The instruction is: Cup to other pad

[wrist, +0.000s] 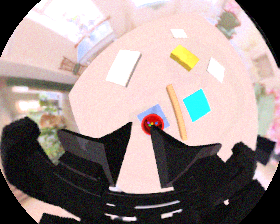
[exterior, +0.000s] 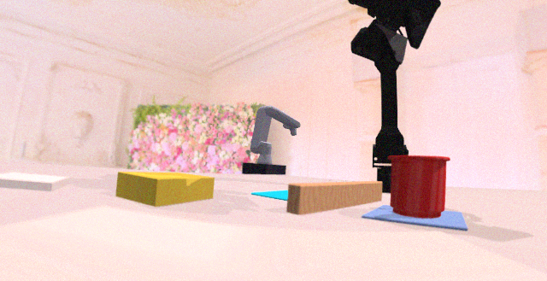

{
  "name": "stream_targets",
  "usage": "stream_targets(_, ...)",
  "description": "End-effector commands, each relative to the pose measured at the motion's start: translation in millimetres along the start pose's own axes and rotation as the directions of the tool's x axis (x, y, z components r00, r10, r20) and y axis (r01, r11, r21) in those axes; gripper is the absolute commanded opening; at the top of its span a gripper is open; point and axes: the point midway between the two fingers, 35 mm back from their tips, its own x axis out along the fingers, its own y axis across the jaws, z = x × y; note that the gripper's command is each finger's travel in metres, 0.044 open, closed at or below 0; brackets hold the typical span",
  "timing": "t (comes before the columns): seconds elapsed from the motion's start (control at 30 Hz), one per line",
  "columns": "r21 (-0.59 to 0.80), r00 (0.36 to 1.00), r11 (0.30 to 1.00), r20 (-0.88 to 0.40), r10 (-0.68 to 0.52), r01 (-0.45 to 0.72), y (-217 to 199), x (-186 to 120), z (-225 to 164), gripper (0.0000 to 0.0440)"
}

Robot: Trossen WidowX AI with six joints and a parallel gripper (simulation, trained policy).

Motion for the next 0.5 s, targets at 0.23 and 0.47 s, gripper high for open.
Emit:
stream_targets(0.23, 0.017, 0.984, 0.988, -0.089, -0.154, 0.156, -18.5, 21.7, -12.1, 0.0148)
stream_targets(0.47, 0.020, 0.959, 0.968, -0.137, -0.247, 0.252, -30.6, 35.8, -19.9, 0.0154)
